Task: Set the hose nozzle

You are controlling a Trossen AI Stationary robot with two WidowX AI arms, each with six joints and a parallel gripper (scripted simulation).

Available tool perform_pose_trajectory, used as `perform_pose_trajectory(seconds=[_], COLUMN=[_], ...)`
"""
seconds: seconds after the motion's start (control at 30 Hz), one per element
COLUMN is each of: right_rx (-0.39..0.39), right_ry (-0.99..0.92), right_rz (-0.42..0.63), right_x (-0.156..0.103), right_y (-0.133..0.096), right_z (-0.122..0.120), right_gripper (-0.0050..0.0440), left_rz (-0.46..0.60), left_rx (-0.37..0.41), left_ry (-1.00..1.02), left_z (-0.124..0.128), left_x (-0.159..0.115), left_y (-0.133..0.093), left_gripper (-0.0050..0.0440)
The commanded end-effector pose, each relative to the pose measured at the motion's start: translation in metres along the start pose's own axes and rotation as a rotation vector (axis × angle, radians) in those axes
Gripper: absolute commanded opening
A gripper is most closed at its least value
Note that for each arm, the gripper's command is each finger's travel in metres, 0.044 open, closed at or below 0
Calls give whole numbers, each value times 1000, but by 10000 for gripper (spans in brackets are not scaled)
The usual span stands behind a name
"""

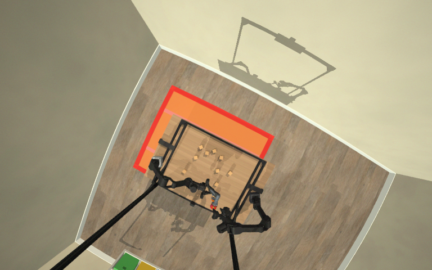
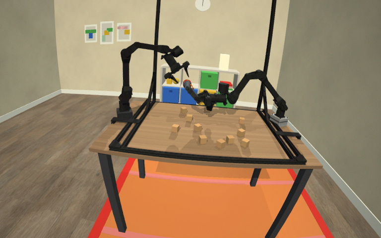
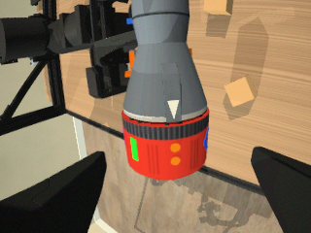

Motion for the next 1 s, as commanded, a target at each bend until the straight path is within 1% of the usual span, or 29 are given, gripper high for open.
perform_pose_trajectory(seconds=[0.0,0.13,0.4,0.57,0.67,0.83,0.93,0.97], right_rx=[20,20,20,20,54,152,155,168], right_ry=[5,5,5,5,4,5,5,4], right_rz=[1,1,1,1,-7,-28,-29,-32], right_x=[0,0,0,0,-1,-4,-5,-5], right_y=[-20,-30,-30,-30,-30,-28,-27,-27], right_z=[3,2,2,-3,-6,-18,-21,-23], right_gripper=[400,400,400,400,400,400,400,400], left_rz=[23,23,23,23,23,23,23,23], left_rx=[3,3,3,3,3,3,3,3], left_ry=[-2,-2,-2,-2,-2,-2,-2,-2], left_z=[1,1,1,1,1,1,1,1], left_x=[-7,-7,-7,-7,-7,-7,-7,-7], left_y=[1,1,1,1,1,1,1,1], left_gripper=[0,0,0,0,0,0,0,0])
Point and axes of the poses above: on each arm, the point midway between the two fingers, 35 mm back from their tips, its own y axis out along the fingers, its own z axis across the jaws, x = y × z, the point moved 3 cm from there along -y, back along the fingers, and after that the axes turned 14 degrees about -y, right-handed, at the moved point
